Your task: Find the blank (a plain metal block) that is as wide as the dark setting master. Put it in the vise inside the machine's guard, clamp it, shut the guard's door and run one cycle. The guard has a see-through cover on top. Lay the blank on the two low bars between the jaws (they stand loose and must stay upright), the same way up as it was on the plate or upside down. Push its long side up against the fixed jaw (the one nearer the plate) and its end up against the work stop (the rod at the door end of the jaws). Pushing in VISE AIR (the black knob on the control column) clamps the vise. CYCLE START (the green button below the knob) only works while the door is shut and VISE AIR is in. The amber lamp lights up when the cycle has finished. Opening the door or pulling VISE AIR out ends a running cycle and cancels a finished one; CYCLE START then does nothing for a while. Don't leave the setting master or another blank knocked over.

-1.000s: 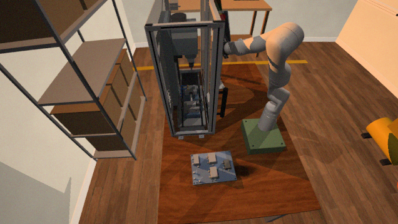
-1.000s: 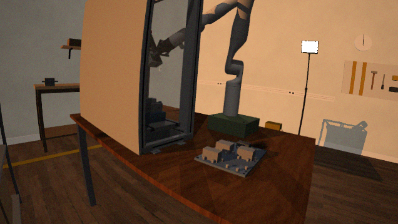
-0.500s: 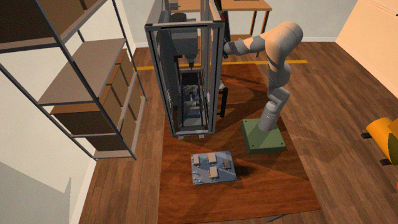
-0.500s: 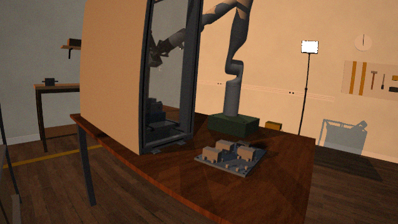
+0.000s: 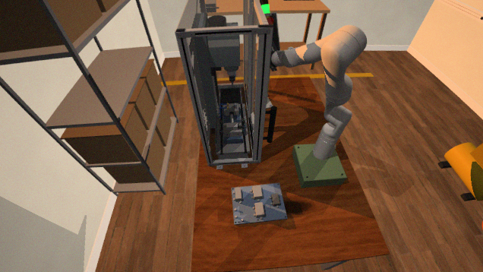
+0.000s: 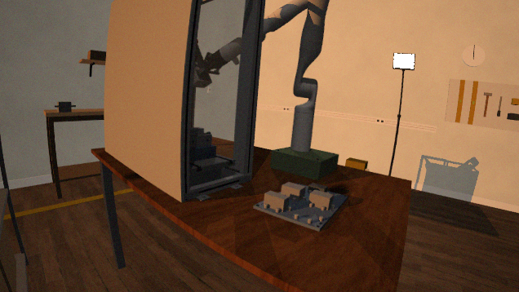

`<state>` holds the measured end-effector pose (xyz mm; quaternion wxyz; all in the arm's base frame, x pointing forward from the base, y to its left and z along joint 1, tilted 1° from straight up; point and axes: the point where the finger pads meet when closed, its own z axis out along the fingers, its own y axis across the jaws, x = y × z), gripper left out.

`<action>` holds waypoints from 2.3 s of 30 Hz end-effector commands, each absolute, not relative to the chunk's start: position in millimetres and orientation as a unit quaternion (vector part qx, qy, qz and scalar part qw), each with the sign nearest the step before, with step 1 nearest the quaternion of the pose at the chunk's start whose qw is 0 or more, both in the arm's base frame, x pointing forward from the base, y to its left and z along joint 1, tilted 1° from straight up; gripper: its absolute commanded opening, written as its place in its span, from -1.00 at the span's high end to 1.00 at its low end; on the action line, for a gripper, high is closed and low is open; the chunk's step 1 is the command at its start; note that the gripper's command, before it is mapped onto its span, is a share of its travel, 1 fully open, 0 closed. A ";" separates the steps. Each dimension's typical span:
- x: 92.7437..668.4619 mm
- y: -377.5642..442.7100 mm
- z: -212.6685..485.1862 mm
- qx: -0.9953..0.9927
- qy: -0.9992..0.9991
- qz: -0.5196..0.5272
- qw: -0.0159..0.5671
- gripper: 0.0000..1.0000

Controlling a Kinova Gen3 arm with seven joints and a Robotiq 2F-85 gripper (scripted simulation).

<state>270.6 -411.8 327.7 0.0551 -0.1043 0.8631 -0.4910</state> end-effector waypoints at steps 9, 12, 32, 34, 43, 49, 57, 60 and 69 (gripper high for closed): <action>270.8 -412.4 328.0 -0.104 0.863 -0.491 0.055 0.80; 268.4 -402.3 334.2 -0.104 0.863 -0.491 0.055 0.80; 258.9 -362.2 358.6 -0.104 0.863 -0.491 0.055 0.80; 258.9 -362.2 358.6 -0.104 0.863 -0.491 0.055 0.80; 258.9 -362.2 358.6 -0.104 0.863 -0.491 0.055 0.80; 253.0 -337.2 374.0 -0.104 0.863 -0.491 0.055 0.80; 253.0 -337.2 374.0 -0.104 0.863 -0.491 0.055 0.80; 253.0 -337.2 374.0 -0.104 0.863 -0.491 0.055 0.80; 251.7 -331.3 377.6 -0.104 0.863 -0.491 0.055 0.80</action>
